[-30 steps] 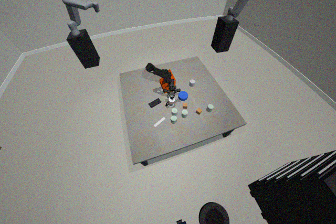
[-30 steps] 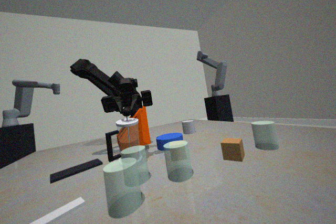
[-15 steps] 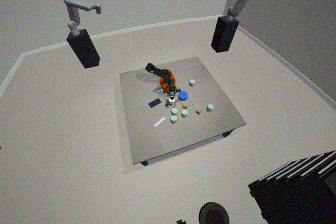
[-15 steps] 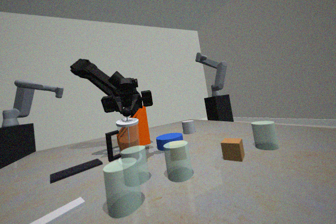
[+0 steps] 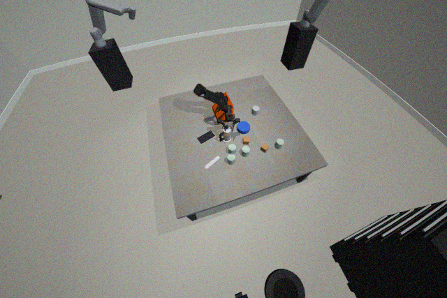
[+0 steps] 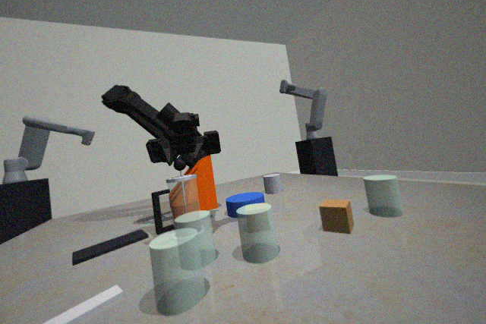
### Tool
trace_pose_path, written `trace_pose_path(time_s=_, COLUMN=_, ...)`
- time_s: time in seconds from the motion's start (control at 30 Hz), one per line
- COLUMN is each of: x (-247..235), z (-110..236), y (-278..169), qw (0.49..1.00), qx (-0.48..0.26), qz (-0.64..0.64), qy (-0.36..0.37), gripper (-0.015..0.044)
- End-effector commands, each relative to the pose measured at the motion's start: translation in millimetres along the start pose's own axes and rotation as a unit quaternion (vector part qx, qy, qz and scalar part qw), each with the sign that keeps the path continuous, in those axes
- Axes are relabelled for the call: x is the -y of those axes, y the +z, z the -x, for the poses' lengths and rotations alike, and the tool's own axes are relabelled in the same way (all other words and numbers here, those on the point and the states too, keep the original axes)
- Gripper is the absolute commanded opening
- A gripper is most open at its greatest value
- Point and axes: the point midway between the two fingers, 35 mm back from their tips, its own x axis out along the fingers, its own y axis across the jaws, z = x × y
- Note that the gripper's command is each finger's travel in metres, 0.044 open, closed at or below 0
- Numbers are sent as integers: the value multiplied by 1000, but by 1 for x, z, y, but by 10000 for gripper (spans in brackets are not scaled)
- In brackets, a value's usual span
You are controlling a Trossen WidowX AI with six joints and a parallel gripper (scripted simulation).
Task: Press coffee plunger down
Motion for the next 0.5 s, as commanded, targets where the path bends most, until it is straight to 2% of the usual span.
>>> trace_pose_path(time_s=0.0, x=-1, z=0, y=-1, qw=1000, qx=0, qz=0, qy=3, gripper=362)
trace_pose_path(time_s=0.1, x=-1, z=0, y=-1, qw=1000, qx=0, qz=0, qy=3, gripper=440)
trace_pose_path(time_s=0.3, x=-2, z=0, y=8, qw=1000, qx=11, qz=-16, qy=7, gripper=440)
trace_pose_path(time_s=0.47, x=-2, z=16, y=21, qw=1000, qx=3, qz=-13, qy=9, gripper=440)
